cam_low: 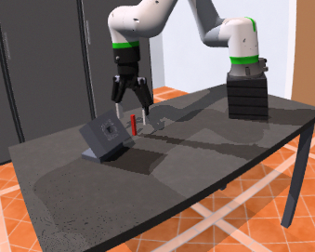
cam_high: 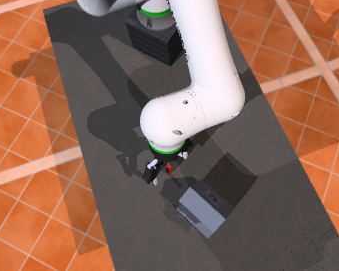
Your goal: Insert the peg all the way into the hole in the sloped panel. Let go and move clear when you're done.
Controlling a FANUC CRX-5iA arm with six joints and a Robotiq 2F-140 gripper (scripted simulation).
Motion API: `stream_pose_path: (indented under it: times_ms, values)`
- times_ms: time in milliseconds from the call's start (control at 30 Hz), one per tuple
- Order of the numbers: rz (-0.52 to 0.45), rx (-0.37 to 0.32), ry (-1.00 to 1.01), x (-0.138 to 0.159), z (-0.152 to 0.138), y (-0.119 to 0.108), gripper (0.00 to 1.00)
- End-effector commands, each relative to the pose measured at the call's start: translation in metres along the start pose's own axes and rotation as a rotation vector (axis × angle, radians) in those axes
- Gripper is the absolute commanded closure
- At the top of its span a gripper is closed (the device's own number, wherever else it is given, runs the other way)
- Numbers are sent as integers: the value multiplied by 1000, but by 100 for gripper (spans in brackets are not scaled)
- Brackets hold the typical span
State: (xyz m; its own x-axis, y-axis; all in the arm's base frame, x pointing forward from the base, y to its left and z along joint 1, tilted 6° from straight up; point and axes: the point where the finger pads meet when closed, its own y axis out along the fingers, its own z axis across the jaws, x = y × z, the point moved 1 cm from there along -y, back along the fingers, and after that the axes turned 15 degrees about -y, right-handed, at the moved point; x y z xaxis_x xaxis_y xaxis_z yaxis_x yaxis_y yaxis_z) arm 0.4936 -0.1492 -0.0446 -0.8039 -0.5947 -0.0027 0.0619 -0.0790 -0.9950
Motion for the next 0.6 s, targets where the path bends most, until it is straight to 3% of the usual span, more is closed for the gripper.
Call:
stream_pose_path:
  times_ms: [0,567]
  values:
    - [0,0,0,0,0,0,23]
    - [0,0,0,0,0,0,50]
